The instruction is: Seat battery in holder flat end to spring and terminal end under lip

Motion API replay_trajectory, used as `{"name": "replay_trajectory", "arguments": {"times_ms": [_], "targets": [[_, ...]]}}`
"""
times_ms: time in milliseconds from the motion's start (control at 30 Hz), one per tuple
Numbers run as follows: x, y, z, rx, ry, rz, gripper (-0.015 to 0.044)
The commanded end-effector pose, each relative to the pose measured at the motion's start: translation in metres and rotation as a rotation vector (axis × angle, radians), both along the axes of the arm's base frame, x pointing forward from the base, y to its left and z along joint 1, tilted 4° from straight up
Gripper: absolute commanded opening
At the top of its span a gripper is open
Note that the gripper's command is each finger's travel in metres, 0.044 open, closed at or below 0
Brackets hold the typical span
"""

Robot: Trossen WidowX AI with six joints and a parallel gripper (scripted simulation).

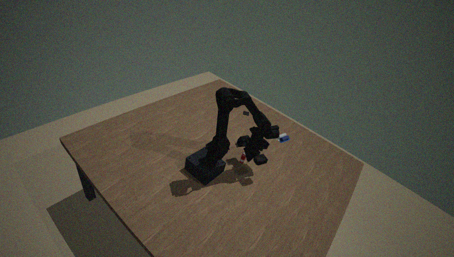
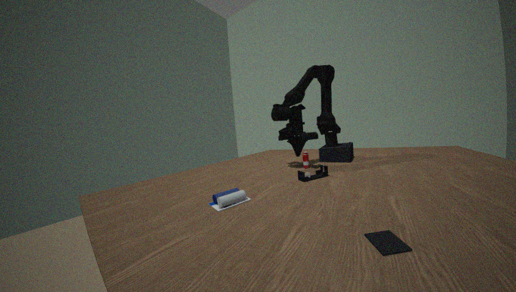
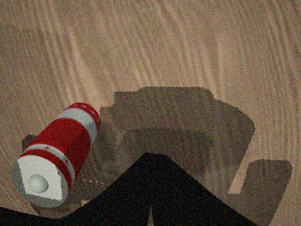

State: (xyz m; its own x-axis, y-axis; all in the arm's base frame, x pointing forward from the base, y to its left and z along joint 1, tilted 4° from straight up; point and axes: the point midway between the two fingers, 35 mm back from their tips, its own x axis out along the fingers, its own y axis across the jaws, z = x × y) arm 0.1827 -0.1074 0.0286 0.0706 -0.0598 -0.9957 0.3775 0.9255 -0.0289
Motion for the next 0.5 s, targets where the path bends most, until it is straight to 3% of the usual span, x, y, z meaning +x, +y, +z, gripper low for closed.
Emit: {"name": "replay_trajectory", "arguments": {"times_ms": [0, 467], "targets": [[0.0, 0.005, -0.005, 0.002, 0.011, 0.0, 0.0], [0.011, 0.025, -0.005, 0.004, 0.011, 0.0, 0.0]]}}
